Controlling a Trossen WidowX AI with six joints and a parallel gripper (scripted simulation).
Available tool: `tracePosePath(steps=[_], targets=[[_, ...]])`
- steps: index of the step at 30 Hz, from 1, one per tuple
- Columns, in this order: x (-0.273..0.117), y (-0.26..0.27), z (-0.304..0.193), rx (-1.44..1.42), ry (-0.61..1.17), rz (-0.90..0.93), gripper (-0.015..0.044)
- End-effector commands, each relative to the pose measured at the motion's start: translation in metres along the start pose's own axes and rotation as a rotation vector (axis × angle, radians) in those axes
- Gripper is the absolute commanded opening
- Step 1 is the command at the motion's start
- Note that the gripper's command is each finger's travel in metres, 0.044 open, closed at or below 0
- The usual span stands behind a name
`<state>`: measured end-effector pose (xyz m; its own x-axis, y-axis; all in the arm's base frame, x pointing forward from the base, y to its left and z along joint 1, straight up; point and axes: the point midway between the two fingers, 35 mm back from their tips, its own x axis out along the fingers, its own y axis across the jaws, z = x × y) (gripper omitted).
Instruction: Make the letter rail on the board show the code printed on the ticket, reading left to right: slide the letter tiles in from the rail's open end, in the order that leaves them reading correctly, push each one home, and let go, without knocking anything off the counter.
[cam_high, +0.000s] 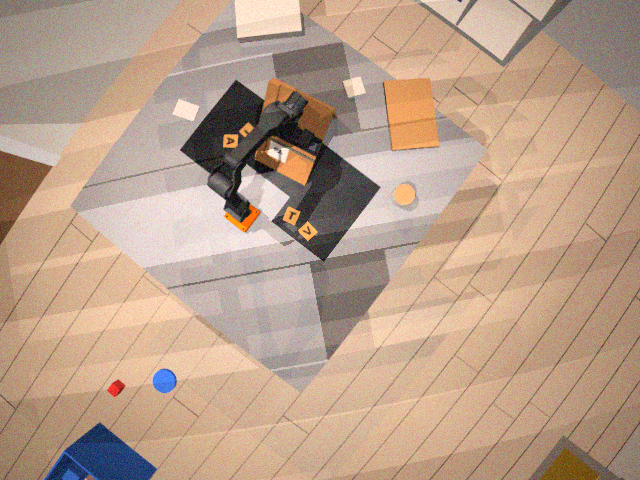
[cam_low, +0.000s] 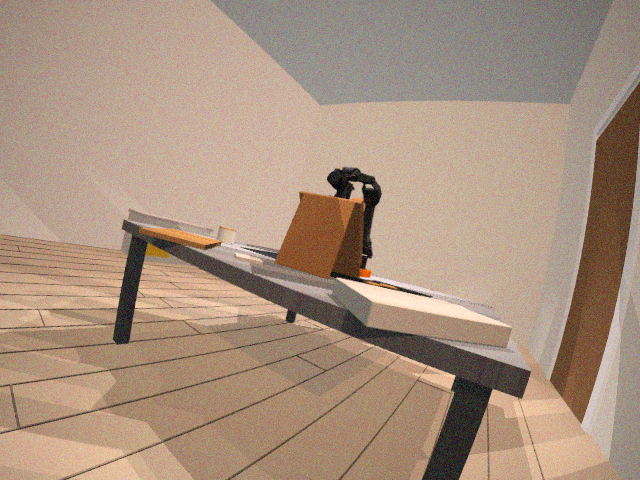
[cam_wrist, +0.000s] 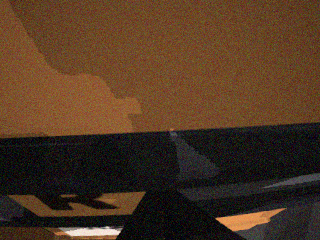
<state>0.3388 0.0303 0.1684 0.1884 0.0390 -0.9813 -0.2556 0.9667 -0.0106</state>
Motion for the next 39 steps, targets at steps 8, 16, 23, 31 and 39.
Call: tracePosePath(steps=[8, 16, 23, 31, 39], targets=[[-0.001, 0.004, 0.0, 0.004, -0.001, -0.003, 0.0], [0.0, 0.007, 0.0, 0.004, -0.001, -0.002, 0.0], [0.0, 0.009, 0.0, 0.004, -0.001, -0.002, 0.0], [0.0, 0.012, 0.001, 0.004, -0.002, -0.002, 0.0], [-0.005, 0.009, -0.005, 0.004, -0.001, -0.002, 0.0]])
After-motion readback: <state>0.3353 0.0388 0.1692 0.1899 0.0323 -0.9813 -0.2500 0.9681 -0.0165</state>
